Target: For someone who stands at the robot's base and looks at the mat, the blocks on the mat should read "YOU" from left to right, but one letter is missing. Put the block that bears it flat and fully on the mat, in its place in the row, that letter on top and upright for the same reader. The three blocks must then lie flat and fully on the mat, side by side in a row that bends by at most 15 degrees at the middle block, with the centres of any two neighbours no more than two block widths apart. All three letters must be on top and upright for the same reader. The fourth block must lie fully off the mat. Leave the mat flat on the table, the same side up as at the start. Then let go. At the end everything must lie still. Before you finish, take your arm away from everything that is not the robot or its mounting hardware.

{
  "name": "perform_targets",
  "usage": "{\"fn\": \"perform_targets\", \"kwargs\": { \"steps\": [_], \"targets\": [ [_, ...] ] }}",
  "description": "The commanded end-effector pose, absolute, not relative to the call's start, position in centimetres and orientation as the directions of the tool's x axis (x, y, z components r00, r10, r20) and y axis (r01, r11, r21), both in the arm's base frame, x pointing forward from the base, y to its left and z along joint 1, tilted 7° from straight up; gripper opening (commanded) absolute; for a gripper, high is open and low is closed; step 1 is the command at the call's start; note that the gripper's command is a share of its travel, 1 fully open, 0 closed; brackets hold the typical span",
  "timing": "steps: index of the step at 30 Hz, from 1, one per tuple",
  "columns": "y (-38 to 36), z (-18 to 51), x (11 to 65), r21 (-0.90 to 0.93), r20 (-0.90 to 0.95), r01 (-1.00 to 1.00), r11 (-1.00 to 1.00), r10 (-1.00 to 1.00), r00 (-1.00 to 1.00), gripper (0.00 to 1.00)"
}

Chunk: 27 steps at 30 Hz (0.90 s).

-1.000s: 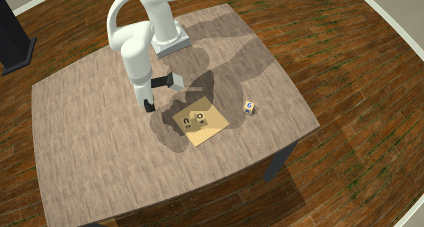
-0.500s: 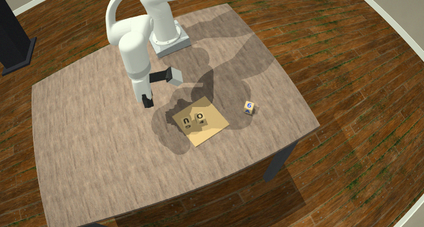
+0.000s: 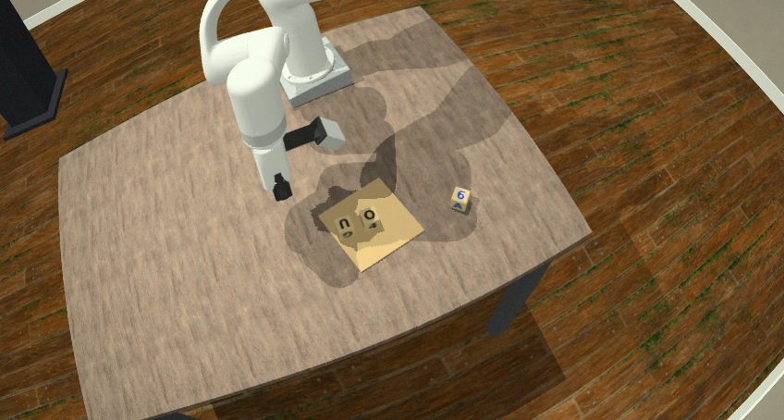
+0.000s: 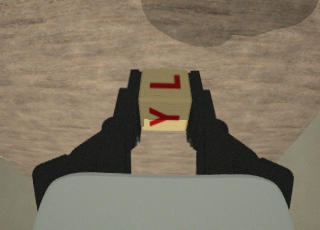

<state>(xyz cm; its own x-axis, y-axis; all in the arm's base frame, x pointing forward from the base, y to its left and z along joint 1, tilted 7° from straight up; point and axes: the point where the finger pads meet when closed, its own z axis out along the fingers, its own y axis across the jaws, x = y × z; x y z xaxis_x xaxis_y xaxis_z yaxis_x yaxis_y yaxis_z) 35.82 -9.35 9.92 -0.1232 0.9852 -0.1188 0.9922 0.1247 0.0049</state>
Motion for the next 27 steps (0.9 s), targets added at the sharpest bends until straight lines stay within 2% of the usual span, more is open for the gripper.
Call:
{"fn": "perform_targets", "kwargs": {
  "steps": [1,17,27],
  "targets": [
    [-8.7,10.0,36.3,-0.006,-0.113,0.967,0.254,0.961,-0.253,0.27],
    [-7.1,9.9,37.1,-0.038,-0.106,0.852,0.522,0.846,-0.523,0.27],
    [-5.7,9.8,37.8,-0.062,-0.093,0.699,0.712,0.693,-0.714,0.27]
  ]
}}
